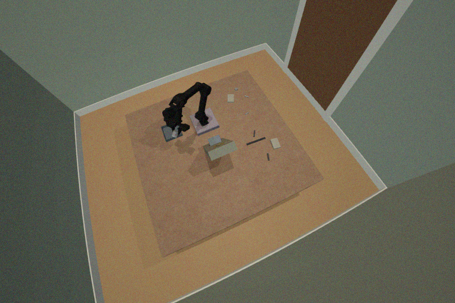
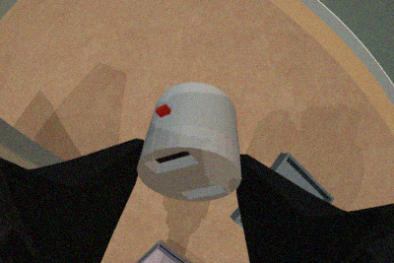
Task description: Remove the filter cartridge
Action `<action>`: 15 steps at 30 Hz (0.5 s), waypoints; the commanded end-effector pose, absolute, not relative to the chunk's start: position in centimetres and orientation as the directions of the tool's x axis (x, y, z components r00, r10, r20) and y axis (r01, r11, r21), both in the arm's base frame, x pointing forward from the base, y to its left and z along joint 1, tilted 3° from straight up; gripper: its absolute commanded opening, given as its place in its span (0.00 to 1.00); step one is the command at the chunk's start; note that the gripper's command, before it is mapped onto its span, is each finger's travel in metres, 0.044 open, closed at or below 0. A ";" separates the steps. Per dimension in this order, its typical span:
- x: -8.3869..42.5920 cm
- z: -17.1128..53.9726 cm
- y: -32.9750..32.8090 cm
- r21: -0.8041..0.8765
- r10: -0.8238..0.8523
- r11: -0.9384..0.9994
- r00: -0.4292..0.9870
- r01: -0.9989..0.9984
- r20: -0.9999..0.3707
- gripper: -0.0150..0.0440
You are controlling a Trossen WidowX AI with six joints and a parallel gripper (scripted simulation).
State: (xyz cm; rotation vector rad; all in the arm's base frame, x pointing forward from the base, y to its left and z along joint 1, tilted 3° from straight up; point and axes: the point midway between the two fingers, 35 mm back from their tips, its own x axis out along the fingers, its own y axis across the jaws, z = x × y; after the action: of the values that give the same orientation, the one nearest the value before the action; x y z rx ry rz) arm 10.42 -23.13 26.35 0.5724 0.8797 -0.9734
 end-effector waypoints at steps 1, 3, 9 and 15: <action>8.8 26.3 -23.9 0.039 -0.490 0.379 0.237 0.924 -0.839 0.25; 7.9 26.2 -24.3 0.042 -0.500 0.334 0.214 0.942 -0.839 0.25; 7.1 26.0 -24.6 0.044 -0.508 0.296 0.196 0.954 -0.839 0.25; 5.0 23.9 -25.9 0.045 -0.521 0.205 0.148 0.978 -0.841 0.25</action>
State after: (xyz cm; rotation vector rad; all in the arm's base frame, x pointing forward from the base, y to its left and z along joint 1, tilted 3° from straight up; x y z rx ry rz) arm 6.04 -25.27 24.82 0.6877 0.8183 -1.1753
